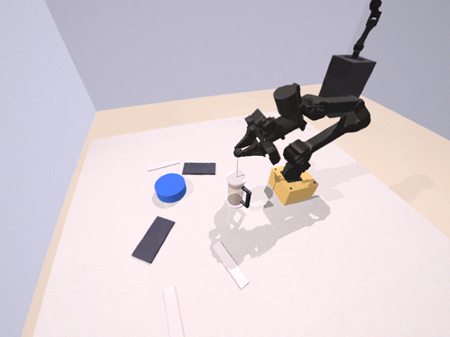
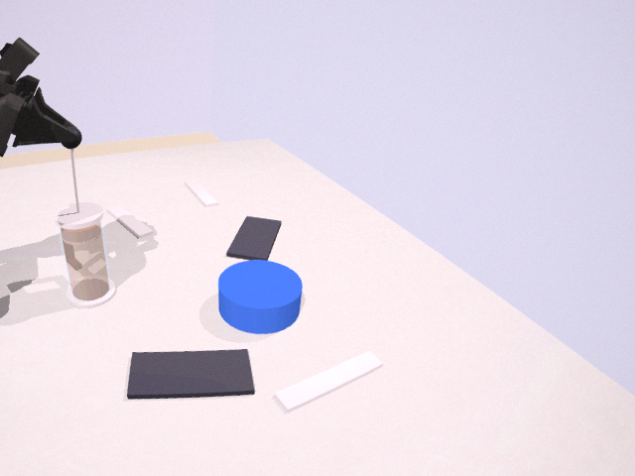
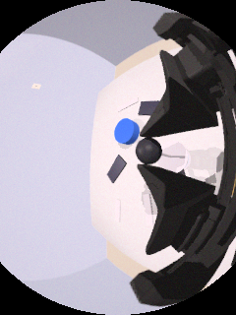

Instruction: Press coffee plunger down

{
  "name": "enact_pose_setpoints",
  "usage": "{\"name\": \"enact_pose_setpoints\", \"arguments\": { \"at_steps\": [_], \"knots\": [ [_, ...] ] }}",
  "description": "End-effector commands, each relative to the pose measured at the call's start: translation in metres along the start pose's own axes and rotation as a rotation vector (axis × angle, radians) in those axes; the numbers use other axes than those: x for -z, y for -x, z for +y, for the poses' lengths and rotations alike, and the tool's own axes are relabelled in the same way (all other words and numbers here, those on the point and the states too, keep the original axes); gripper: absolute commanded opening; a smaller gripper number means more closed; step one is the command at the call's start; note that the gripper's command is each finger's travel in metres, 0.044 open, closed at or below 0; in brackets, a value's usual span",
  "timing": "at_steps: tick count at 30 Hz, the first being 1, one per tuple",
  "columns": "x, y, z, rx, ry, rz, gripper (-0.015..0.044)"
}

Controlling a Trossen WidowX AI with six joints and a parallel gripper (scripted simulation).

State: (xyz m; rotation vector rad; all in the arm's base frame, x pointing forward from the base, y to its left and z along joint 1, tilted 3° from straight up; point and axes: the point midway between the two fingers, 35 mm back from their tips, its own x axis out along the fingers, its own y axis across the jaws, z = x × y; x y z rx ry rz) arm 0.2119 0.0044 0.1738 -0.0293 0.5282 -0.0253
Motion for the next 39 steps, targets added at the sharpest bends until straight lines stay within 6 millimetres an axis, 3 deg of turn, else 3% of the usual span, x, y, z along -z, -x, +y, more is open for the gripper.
{"name": "enact_pose_setpoints", "arguments": {
  "at_steps": [1,39],
  "knots": [
    [0.016,-0.008,0.0,-0.001,0.007,0.026,0.0118],
    [0.066,-0.044,-0.001,-0.001,0.007,0.025,0.0118]
  ]
}}
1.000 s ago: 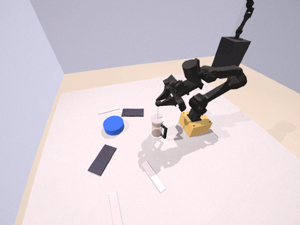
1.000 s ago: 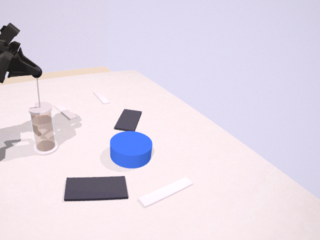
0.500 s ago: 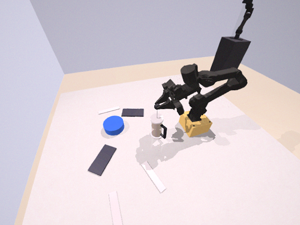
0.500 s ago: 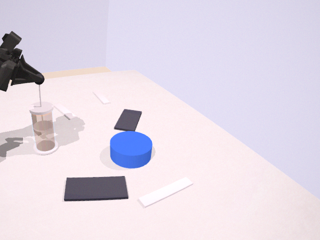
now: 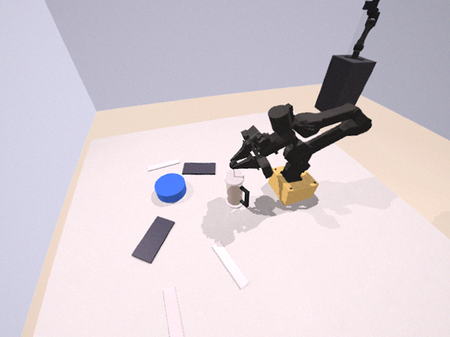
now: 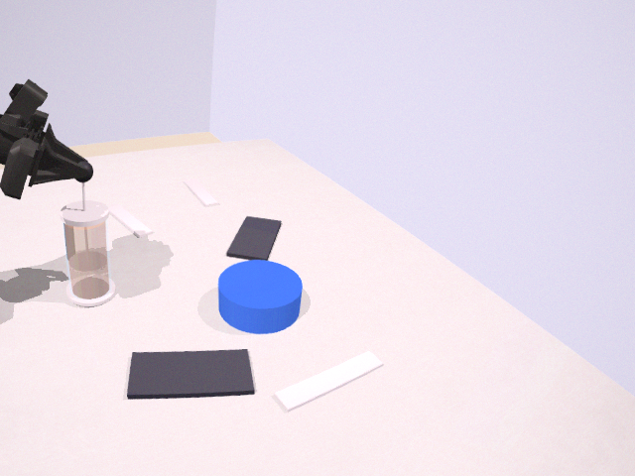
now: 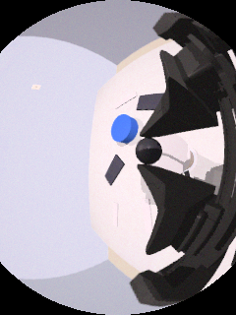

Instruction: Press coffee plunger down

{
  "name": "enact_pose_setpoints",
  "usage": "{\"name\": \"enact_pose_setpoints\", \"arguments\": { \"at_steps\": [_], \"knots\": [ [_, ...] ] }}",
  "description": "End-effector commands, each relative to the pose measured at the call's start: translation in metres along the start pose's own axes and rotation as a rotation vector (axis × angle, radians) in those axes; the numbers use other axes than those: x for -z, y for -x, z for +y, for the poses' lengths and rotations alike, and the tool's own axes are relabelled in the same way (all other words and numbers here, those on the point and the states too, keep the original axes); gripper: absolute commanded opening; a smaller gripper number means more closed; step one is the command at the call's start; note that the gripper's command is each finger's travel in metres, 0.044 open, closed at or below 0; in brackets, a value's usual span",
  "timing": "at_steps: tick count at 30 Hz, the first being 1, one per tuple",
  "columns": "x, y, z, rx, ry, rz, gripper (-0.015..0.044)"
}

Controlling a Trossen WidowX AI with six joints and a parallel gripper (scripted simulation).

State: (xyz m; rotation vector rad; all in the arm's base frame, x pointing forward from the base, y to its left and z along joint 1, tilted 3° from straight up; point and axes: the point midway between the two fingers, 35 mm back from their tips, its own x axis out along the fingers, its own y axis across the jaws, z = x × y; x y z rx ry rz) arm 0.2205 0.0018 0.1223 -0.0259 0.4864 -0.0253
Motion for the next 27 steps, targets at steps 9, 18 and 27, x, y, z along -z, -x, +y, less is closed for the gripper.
{"name": "enact_pose_setpoints", "arguments": {
  "at_steps": [9,18,27],
  "knots": [
    [0.026,-0.018,0.0,-0.001,0.011,0.066,0.0118],
    [0.023,-0.021,0.0,-0.001,0.011,0.065,0.0118],
    [0.021,-0.023,0.0,-0.001,0.011,0.065,0.0118]
  ]
}}
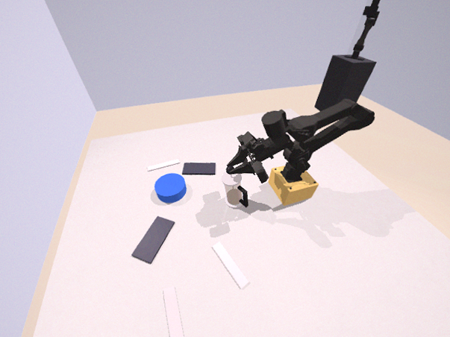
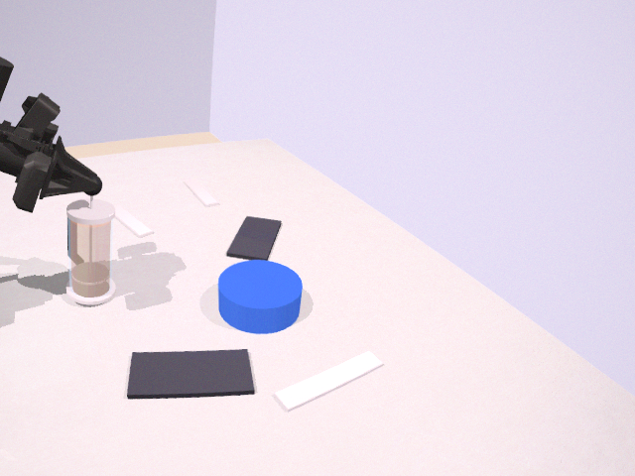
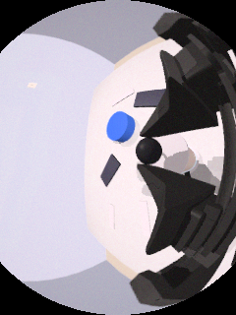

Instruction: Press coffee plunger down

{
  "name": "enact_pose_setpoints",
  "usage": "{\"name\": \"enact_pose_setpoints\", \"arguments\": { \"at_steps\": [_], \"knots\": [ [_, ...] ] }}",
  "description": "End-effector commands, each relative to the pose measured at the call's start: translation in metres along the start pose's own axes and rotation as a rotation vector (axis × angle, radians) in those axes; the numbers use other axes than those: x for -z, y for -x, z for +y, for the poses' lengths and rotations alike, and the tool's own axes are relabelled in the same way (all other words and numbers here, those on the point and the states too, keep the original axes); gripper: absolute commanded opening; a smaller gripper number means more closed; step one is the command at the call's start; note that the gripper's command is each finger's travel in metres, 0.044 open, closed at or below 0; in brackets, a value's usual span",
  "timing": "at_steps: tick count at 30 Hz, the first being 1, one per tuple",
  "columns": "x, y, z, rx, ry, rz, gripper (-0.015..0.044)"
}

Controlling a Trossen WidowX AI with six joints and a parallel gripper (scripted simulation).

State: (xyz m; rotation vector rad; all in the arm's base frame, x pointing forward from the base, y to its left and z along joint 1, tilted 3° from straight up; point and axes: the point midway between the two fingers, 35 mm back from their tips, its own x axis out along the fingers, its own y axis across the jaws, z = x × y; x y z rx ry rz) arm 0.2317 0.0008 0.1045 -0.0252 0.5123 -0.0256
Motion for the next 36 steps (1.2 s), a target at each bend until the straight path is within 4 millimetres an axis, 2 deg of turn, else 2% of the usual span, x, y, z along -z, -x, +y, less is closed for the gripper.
{"name": "enact_pose_setpoints", "arguments": {
  "at_steps": [1,36],
  "knots": [
    [0.0101,-0.0054,-0.0001,0.0,0.011,0.039,0.0118],
    [0.0011,-0.0076,0.0001,0.0,0.002,0.015,0.0118]
  ]
}}
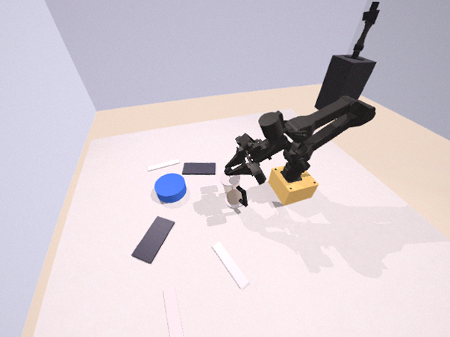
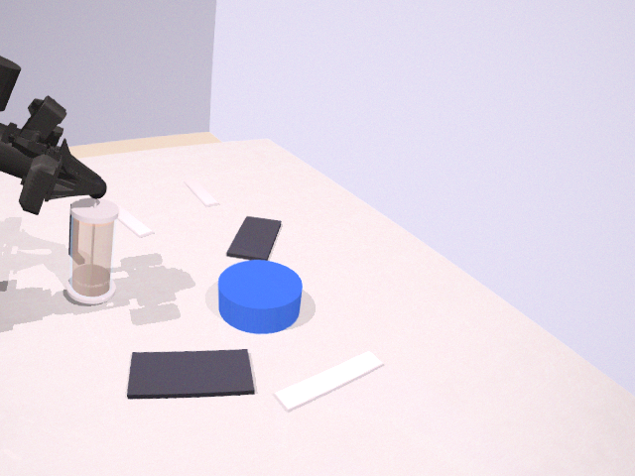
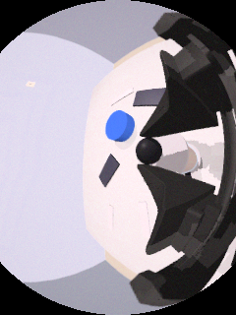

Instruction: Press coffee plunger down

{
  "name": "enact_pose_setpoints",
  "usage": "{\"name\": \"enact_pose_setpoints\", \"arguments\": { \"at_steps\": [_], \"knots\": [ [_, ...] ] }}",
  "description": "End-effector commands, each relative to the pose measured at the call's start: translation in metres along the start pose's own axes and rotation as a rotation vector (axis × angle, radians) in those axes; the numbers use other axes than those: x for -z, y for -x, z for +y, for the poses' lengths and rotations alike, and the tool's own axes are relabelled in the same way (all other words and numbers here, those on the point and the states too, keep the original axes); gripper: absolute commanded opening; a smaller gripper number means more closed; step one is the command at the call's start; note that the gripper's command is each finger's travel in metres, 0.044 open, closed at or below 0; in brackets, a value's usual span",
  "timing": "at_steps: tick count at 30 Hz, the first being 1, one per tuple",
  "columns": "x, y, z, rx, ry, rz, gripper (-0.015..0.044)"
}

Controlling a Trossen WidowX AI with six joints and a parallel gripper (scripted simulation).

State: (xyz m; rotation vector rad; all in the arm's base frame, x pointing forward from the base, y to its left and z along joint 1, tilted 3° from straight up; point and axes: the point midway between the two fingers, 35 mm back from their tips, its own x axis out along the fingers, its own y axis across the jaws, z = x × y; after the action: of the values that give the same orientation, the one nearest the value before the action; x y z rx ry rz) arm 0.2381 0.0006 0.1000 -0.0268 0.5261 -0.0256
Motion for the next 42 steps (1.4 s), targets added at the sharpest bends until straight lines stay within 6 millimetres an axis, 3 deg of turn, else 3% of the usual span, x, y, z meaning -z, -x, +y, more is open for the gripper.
{"name": "enact_pose_setpoints", "arguments": {
  "at_steps": [1,3,15,19,22,29,42],
  "knots": [
    [0.0,0.0,0.0,0.0,0.0,0.001,0.0118],
    [0.0,0.0,0.0,0.0,0.0,0.001,0.0118],
    [0.0,0.0,0.0,0.0,0.0,0.001,0.0433],
    [-0.001,0.001,0.0,0.0,0.0,0.002,0.044],
    [-0.013,0.011,0.001,0.0,0.002,0.007,0.044],
    [-0.052,0.062,0.001,-0.001,0.009,0.027,0.044],
    [-0.051,0.062,0.001,0.001,0.008,0.028,0.044]
  ]
}}
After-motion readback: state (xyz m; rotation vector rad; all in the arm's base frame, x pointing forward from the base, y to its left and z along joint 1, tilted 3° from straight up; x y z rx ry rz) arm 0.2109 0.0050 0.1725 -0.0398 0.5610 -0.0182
